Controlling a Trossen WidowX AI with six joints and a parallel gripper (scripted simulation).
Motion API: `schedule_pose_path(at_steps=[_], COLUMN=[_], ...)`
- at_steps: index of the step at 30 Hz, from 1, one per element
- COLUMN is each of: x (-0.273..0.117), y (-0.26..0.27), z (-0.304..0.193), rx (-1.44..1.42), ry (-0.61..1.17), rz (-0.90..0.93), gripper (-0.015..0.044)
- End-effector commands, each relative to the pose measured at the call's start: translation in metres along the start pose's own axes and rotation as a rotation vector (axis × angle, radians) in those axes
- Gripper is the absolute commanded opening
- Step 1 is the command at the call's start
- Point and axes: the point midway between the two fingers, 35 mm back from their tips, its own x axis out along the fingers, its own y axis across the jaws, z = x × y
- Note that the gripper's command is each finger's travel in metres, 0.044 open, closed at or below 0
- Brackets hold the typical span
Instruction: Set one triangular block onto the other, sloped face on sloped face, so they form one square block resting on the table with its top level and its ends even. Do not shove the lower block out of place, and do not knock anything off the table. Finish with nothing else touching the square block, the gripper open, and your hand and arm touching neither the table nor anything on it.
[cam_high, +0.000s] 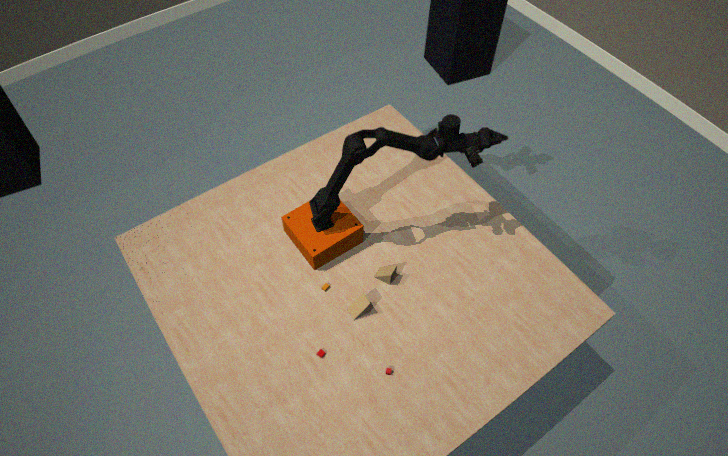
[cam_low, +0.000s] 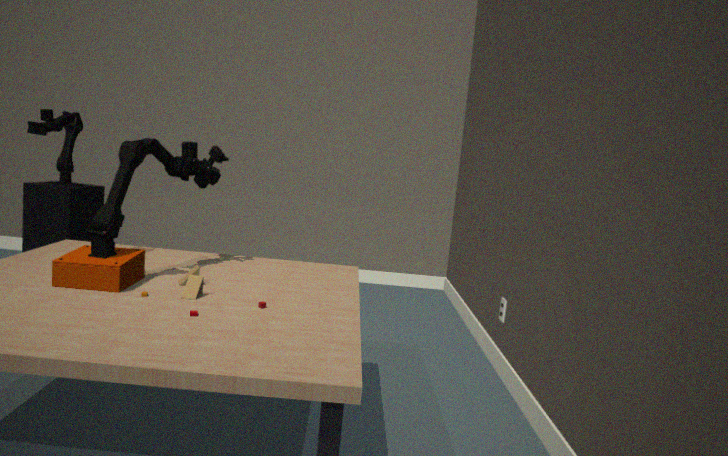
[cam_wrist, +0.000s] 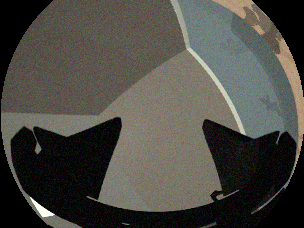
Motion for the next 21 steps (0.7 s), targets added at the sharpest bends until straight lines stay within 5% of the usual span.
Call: schedule_pose_path(at_steps=[1, 11, 21], x=[0.0, -0.021, -0.111], y=[0.0, 0.014, 0.03], z=[0.003, 0.164, 0.315], rx=[-0.002, -0.113, -0.163], ry=[-0.008, -0.452, -0.929], rz=[-0.003, -0.167, -0.402], gripper=[0.0426, 0.044, 0.044])
